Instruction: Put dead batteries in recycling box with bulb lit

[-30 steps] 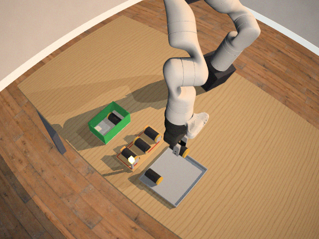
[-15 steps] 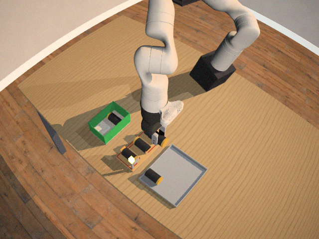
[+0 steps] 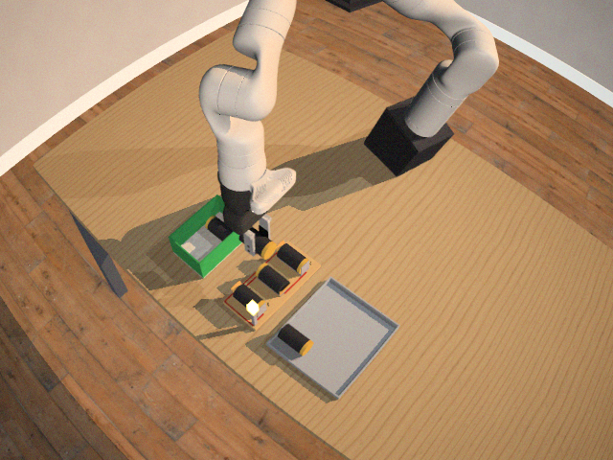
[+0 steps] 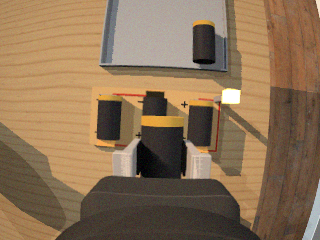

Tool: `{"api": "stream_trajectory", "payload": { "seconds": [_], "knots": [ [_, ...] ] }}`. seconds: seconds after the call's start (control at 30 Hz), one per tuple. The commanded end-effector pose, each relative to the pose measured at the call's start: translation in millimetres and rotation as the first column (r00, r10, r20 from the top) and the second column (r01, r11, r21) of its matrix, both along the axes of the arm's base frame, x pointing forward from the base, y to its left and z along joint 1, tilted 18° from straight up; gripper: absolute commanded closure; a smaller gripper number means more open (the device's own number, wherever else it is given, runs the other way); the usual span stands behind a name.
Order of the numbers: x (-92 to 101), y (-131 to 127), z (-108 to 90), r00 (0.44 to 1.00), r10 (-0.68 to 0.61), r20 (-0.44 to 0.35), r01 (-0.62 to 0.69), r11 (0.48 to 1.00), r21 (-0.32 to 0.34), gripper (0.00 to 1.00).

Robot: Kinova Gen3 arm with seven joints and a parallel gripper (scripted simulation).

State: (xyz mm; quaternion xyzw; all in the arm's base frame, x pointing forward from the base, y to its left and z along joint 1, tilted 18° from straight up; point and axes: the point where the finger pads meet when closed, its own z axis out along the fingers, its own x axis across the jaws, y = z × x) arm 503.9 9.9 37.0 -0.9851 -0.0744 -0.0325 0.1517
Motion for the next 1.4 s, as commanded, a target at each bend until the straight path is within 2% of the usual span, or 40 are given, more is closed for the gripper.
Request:
{"api": "stream_trajectory", "payload": {
  "seconds": [0.0,0.5,1.0,1.37],
  "knots": [
    [4.2,-8.3,-3.2,1.000,-0.021,-0.004,0.021,1.000,0.010,0.43],
    [31.7,-86.1,-27.5,1.000,-0.021,-0.004,0.021,1.000,0.010,0.43],
    [45.3,-124.6,-39.6,1.000,-0.021,-0.004,0.021,1.000,0.010,0.43],
    [48.8,-134.4,-42.6,1.000,-0.021,-0.004,0.021,1.000,0.010,0.43]
  ]
}}
